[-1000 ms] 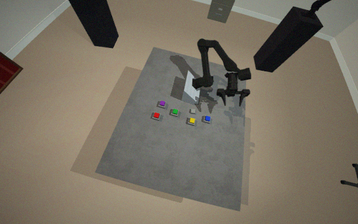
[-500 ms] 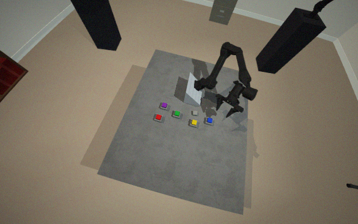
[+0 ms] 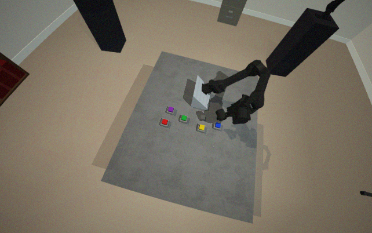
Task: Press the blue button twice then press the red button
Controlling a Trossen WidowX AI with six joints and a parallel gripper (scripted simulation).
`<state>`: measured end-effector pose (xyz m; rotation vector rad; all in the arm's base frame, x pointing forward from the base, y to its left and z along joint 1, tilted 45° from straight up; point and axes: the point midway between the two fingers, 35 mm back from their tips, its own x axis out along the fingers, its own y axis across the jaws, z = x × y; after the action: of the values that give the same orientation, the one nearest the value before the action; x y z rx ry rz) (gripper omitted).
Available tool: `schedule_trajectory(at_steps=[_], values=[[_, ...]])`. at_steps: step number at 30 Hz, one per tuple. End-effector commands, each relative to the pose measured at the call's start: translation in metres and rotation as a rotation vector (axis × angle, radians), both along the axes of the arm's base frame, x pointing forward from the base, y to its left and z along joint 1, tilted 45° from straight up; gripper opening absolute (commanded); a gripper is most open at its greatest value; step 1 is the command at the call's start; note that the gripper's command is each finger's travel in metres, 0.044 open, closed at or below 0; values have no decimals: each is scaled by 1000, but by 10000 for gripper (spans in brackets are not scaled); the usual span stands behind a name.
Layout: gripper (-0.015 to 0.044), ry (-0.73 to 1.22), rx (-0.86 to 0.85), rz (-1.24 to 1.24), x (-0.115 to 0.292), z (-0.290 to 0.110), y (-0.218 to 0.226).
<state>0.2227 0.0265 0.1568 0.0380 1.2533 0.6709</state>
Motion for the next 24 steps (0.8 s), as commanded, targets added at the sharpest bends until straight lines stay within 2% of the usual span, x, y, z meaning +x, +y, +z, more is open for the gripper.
schedule_trajectory(at_steps=[1, 3, 12, 19, 24], values=[[400, 354, 290, -389, 17, 4, -16], [400, 406, 331, -444, 20, 5, -19], [400, 406, 331, -444, 20, 5, -19], [216, 405, 333, -443, 26, -37, 23], [85, 405, 334, -443, 26, -38, 25]])
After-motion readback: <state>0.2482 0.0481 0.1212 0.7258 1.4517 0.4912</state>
